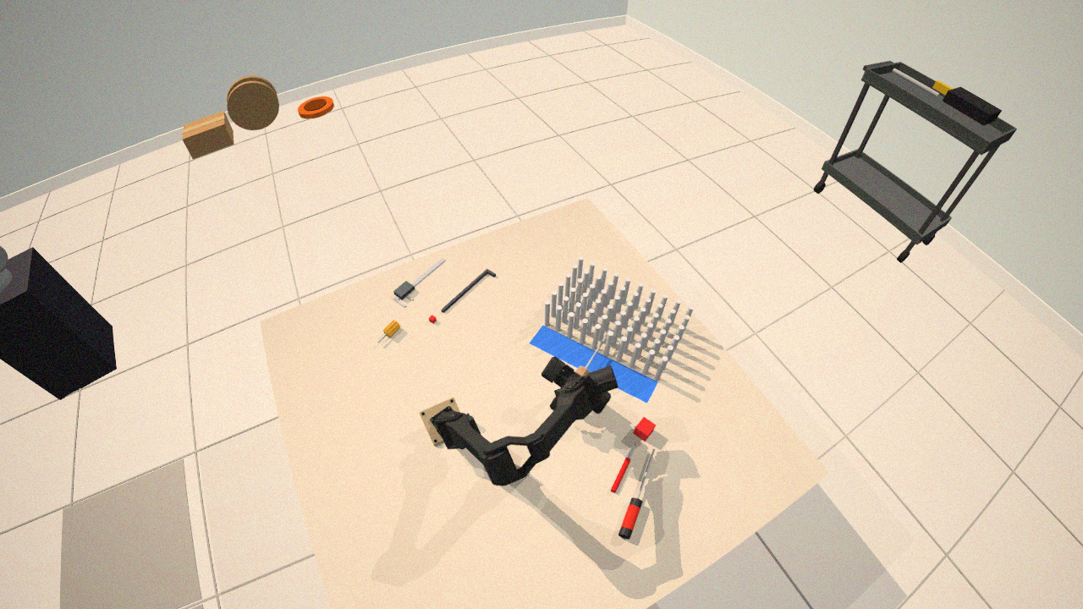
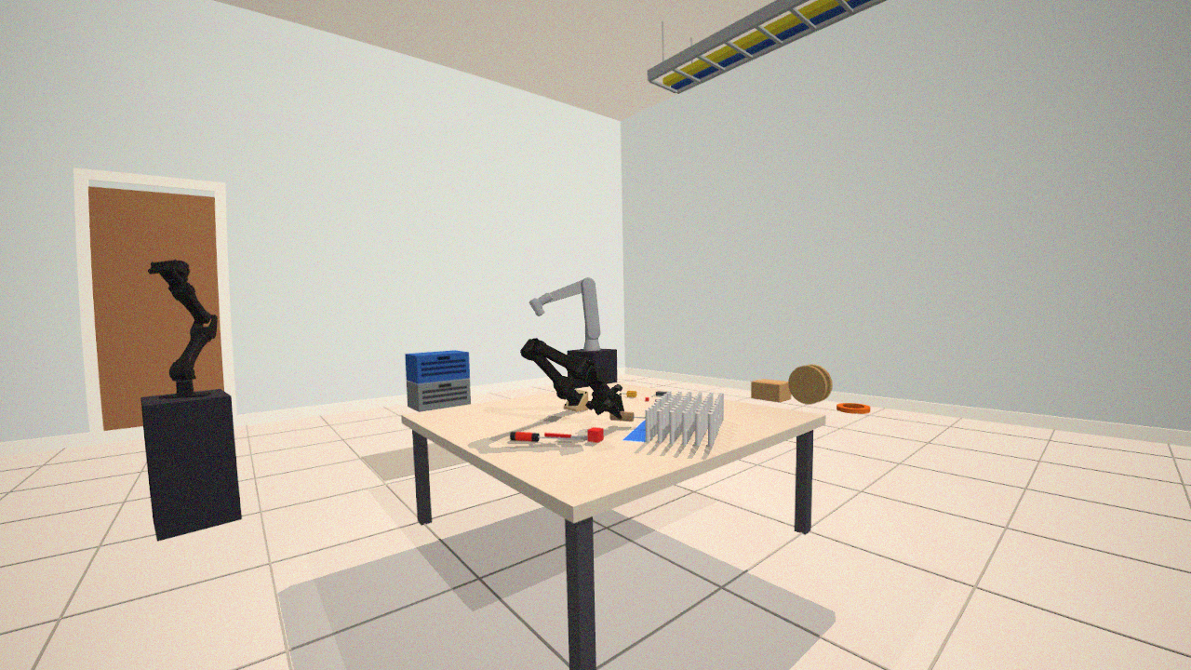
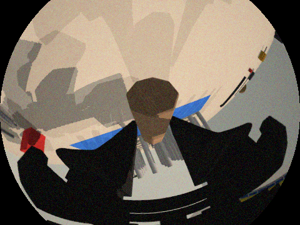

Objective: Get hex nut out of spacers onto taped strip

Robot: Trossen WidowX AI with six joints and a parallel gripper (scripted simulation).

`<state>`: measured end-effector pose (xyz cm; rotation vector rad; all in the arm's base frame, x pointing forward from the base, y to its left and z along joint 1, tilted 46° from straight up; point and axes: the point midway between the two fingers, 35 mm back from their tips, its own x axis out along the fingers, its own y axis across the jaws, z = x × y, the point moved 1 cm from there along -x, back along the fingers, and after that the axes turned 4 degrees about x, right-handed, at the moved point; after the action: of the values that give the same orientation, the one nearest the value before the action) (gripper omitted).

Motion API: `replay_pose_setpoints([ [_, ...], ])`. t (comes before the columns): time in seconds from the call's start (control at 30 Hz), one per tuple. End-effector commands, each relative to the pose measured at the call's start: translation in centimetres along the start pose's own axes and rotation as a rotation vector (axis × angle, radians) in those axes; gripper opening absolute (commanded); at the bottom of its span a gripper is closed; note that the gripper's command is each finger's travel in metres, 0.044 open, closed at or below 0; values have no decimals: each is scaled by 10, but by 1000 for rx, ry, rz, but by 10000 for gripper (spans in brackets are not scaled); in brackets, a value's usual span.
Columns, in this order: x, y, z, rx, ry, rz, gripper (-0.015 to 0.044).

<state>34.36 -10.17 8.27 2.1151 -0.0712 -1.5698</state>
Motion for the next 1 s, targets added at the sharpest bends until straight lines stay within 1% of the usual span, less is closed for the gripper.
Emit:
replay_pose_setpoints([
  [0.0,0,1,-7,5,13,6,0],
  [0.97,10,0,-23,4,14,7,0],
])
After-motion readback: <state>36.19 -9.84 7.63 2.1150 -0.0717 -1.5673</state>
